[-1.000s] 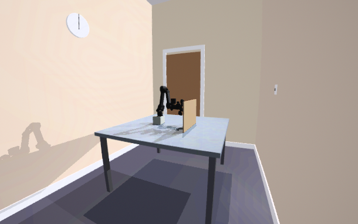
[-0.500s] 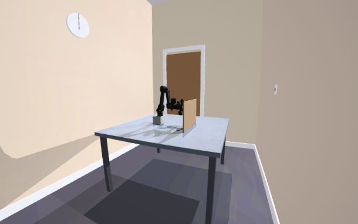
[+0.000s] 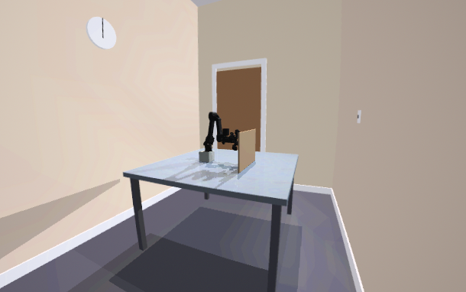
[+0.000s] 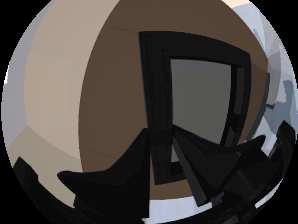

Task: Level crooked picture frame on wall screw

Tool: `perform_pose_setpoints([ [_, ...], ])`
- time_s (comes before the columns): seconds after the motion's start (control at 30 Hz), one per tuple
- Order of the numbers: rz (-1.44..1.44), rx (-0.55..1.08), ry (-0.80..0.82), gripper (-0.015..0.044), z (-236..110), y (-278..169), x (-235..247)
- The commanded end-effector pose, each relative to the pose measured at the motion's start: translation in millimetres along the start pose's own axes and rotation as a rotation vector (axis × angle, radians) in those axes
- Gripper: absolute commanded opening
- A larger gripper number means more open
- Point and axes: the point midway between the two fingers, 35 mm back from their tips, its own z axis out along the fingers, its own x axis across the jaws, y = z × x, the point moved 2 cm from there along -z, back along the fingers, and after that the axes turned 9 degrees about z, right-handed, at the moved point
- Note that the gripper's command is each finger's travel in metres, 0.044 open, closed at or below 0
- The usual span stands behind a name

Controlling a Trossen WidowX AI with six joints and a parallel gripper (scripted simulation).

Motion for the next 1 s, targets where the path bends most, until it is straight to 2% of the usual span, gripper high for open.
perform_pose_setpoints([
  [0.0, 0.0, 0.001, 0.006, 0.0, 0.0, 0.4, 0.1],
  [0.97, 0.002, 0.0, 0.011, 0.0, 0.0, 1.9, -3.8],
])
